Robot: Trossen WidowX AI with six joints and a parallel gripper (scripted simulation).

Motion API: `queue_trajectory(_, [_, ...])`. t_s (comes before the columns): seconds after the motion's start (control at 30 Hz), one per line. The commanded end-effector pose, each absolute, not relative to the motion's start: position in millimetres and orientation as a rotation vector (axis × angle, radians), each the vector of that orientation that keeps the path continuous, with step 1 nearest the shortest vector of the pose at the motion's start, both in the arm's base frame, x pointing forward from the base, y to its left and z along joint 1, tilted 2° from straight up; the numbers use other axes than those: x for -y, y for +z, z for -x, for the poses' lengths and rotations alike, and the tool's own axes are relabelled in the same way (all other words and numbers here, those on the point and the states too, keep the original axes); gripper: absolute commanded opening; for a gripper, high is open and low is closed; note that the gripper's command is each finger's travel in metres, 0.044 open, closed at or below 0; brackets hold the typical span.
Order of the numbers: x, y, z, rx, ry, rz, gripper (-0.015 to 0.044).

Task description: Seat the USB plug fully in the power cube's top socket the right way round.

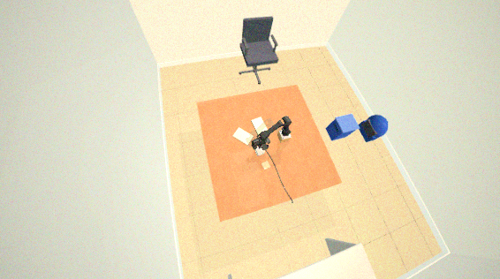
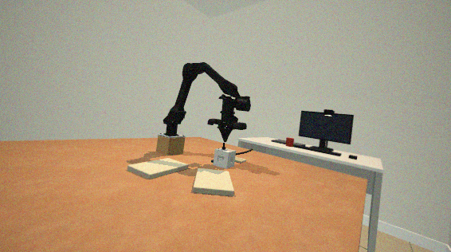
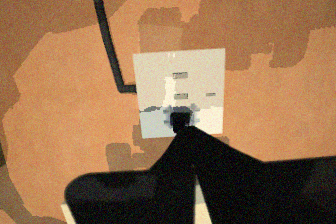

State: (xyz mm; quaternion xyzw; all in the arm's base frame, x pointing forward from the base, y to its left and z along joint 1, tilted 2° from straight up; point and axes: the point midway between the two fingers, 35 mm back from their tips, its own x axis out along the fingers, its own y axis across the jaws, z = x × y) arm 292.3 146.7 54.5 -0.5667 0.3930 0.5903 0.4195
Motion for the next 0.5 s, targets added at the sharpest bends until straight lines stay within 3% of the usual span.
queue_trajectory(0.0, [-147.1, 53.8, -292.2, -0.981, 1.484, 1.420, 0.0000])
queue_trajectory(0.47, [-147.0, 52.1, -292.2, -0.981, 1.484, 1.420, 0.0000])
